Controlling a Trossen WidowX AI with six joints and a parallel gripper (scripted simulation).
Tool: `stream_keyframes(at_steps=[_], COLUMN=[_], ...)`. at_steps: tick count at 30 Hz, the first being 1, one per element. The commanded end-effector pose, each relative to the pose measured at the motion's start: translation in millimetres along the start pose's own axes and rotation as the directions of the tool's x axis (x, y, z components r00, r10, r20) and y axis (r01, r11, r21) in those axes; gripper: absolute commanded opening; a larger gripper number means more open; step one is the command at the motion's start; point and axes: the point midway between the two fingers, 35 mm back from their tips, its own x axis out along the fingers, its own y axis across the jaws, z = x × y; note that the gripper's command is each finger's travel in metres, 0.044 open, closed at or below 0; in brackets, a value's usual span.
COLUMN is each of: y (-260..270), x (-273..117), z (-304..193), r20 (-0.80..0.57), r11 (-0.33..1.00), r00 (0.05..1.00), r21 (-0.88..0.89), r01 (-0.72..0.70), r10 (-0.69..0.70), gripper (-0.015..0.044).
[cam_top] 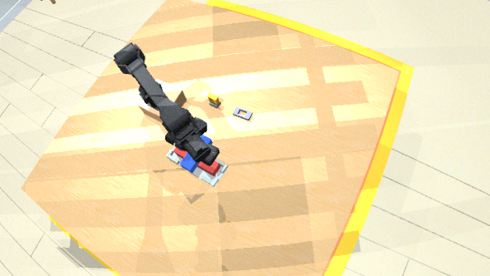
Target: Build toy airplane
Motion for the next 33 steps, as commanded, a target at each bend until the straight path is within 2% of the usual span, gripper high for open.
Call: stream_keyframes(at_steps=[1,33], y=[0,-1], x=[0,40], z=[0,0], r20=[0.001,0.001], r11=[1.0,1.0], r00=[1.0,1.0], r21=[-0.004,-0.004], r01=[0.003,0.003], r10=[-0.003,-0.003], gripper=[0.0196,0.0196])
